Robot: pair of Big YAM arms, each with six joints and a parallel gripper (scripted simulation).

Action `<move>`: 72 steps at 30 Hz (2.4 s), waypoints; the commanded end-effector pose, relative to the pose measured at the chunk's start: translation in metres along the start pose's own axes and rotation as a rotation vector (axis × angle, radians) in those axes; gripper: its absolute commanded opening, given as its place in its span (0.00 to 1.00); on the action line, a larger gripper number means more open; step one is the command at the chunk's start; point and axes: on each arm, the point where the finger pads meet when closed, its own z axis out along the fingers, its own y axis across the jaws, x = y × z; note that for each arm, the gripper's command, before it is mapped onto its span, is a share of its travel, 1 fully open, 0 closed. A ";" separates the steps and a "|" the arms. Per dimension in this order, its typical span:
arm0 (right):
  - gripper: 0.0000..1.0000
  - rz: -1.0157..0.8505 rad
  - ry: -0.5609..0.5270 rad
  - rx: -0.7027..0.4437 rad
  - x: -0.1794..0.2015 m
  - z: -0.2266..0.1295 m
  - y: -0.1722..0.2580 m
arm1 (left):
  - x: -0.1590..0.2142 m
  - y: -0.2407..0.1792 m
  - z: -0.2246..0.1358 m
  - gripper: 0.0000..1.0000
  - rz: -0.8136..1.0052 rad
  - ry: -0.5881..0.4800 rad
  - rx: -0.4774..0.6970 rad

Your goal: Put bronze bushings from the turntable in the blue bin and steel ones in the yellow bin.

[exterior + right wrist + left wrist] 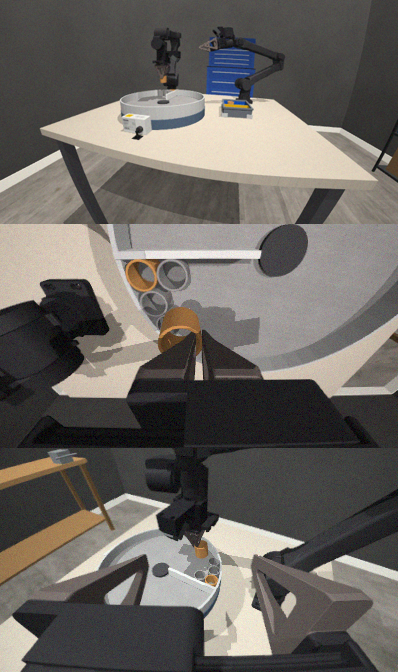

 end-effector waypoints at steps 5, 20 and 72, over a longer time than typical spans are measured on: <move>0.00 -0.010 -0.014 0.052 -0.005 -0.023 -0.018 | -0.058 0.034 0.002 1.00 -0.026 -0.099 -0.099; 0.00 0.048 -0.018 0.048 -0.020 -0.022 -0.028 | -0.141 0.321 -0.025 1.00 -0.082 -0.203 -0.769; 0.00 0.008 -0.049 0.019 -0.474 -0.005 0.033 | -0.133 0.453 -0.103 1.00 -0.091 -0.204 -1.063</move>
